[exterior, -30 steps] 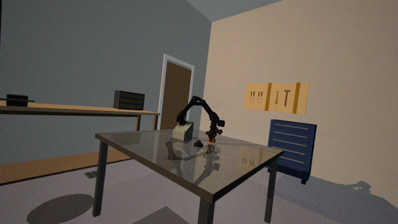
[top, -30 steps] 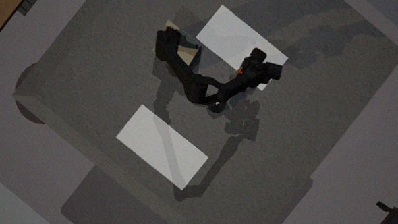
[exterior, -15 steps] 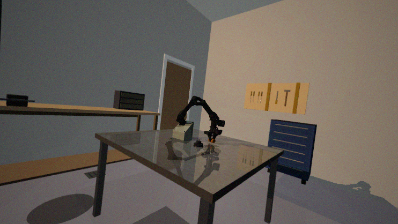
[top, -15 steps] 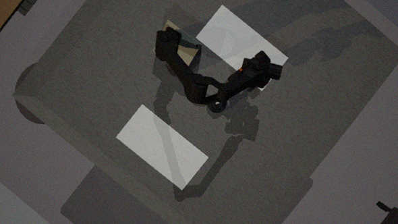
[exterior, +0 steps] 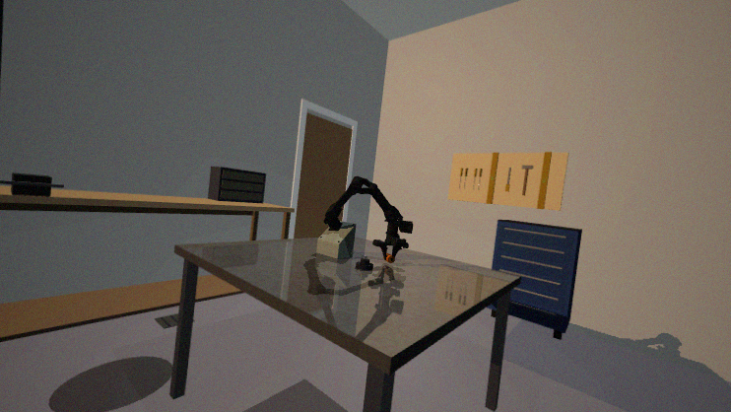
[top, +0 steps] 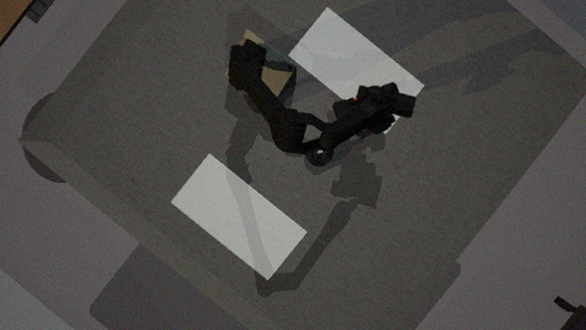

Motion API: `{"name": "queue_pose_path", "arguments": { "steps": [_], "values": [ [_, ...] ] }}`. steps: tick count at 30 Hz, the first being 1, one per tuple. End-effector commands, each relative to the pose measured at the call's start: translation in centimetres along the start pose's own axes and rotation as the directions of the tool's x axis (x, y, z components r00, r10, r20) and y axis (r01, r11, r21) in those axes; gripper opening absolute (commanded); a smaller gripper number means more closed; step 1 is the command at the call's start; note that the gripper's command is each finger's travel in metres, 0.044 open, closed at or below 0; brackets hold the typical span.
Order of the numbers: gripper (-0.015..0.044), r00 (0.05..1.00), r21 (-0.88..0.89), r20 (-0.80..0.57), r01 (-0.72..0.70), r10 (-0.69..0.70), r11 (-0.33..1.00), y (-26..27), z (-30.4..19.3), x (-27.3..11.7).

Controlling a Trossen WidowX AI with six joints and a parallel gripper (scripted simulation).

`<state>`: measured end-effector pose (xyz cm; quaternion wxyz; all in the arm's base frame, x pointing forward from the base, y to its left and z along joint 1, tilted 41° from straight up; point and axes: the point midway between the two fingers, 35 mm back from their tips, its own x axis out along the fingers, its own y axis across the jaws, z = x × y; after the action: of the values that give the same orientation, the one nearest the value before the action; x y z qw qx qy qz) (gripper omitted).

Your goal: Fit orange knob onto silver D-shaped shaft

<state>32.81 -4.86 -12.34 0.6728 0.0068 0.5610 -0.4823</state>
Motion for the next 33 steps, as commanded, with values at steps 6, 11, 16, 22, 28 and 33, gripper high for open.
{"name": "queue_pose_path", "arguments": {
  "steps": [6,11,16,22,28,33],
  "values": [
    [0.0179,1.0,0.264,-0.001,-0.003,0.004,0.964,0.09,-0.04,-0.11],
    [0.0179,1.0,0.428,-0.001,-0.003,0.004,0.904,0.09,-0.04,-0.1],
    [0.0179,1.0,0.474,-0.001,-0.002,0.003,0.88,0.09,-0.04,-0.1],
    [0.0179,1.0,0.578,-0.001,-0.002,0.003,0.816,0.08,-0.04,-0.1],
    [0.0179,1.0,0.735,-0.001,-0.001,0.003,0.678,0.08,-0.04,-0.1],
    [0.0179,1.0,0.839,-0.001,-0.001,0.003,0.545,0.08,-0.04,-0.1]
  ]
}}
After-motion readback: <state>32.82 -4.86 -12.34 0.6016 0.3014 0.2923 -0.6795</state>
